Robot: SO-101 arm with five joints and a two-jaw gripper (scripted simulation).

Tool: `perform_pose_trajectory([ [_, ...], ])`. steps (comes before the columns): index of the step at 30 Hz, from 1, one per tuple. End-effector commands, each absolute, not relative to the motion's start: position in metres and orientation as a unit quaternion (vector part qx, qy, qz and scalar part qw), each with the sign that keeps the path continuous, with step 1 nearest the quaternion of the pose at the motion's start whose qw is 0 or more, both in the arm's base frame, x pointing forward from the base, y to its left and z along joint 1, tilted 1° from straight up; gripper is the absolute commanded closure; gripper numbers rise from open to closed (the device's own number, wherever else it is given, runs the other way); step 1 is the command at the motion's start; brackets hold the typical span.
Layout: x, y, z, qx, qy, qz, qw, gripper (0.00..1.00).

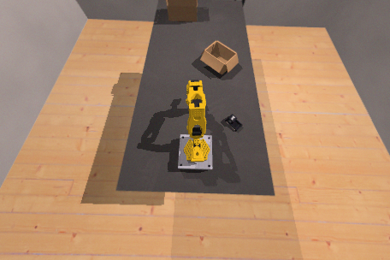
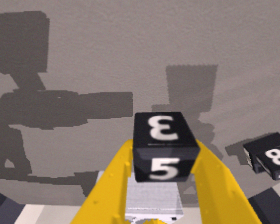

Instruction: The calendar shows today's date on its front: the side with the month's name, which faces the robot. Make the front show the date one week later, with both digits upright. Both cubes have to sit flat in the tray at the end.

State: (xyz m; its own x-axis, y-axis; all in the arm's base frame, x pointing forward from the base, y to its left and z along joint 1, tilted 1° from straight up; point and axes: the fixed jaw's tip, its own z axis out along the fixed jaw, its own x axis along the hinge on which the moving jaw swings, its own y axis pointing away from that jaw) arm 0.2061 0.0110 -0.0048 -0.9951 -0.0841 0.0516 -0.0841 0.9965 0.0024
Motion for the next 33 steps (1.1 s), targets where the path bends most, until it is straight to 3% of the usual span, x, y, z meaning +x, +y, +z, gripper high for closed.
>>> perform_pose_trajectory([
  [1, 0.2106, 0.0123, 0.0012, 0.044, -0.999, 0.000, 0.011, 1.00],
  [7, 0.2123, 0.0121, -0.0005, 0.041, -0.999, 0.000, -0.013, 1.00],
  [24, 0.2169, 0.0109, -0.0051, 0.019, -0.985, 0.001, -0.172, 1.00],
  [33, 0.2166, 0.0108, -0.0048, 0.017, -0.982, 0.001, -0.189, 1.00],
])
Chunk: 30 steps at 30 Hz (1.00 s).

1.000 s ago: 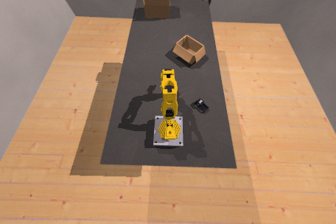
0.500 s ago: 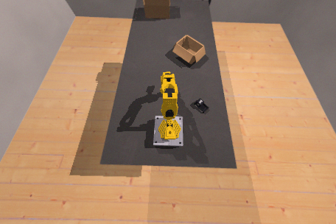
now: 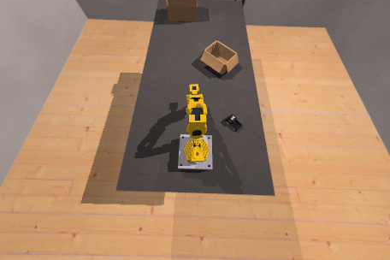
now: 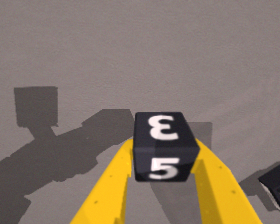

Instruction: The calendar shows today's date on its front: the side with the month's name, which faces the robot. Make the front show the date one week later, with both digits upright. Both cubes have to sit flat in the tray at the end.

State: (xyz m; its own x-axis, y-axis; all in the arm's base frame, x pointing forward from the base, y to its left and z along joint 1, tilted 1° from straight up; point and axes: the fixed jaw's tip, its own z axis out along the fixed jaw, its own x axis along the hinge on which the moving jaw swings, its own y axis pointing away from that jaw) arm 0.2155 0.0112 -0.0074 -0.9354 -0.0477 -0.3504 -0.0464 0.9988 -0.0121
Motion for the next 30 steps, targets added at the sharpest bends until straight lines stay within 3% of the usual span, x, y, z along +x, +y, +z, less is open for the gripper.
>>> perform_pose_trajectory([
  [1, 0.2166, 0.0108, -0.0049, -0.017, 0.982, -0.001, 0.189, 1.00],
  [30, 0.2225, 0.0092, -0.0048, 0.006, 0.926, 0.005, 0.377, 1.00],
])
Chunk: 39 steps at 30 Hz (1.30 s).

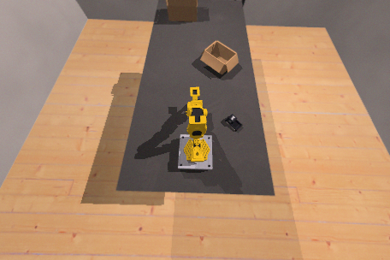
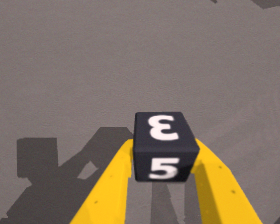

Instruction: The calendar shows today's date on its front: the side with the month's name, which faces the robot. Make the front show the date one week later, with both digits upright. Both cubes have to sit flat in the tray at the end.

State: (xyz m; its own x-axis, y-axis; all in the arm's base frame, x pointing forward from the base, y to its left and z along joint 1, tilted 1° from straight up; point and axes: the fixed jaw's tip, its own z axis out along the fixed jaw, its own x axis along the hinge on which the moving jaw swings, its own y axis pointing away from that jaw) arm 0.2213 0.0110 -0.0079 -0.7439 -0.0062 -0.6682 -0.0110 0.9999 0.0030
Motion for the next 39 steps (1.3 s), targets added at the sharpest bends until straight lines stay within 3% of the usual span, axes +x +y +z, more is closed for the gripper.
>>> perform_pose_trajectory([
  [1, 0.222, 0.009, -0.005, 0.006, 0.926, 0.005, 0.377, 1.00],
  [21, 0.229, 0.009, -0.008, 0.008, 0.910, 0.006, 0.415, 1.00],
  [39, 0.231, 0.008, -0.008, 0.014, 0.854, 0.009, 0.520, 1.00],
])
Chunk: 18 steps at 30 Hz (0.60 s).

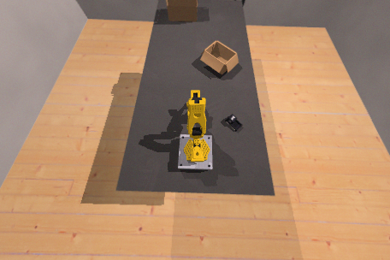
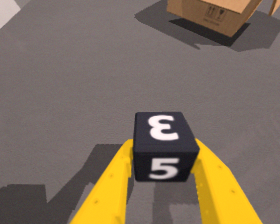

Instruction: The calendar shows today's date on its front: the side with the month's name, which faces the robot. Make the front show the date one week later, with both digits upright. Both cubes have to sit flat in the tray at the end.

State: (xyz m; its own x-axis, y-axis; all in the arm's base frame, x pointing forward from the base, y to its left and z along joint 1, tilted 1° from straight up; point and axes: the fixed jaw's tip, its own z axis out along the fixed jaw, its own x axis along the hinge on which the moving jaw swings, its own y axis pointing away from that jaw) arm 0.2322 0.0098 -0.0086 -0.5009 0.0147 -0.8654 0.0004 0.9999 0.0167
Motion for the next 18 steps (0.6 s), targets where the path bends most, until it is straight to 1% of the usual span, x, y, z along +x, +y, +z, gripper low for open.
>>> perform_pose_trajectory([
  [1, 0.2308, 0.0079, -0.0074, 0.014, 0.851, 0.009, 0.525, 1.00],
  [8, 0.2284, 0.0077, -0.0052, 0.015, 0.837, 0.010, 0.546, 1.00],
  [18, 0.2280, 0.0077, -0.0048, 0.015, 0.835, 0.010, 0.549, 1.00],
])
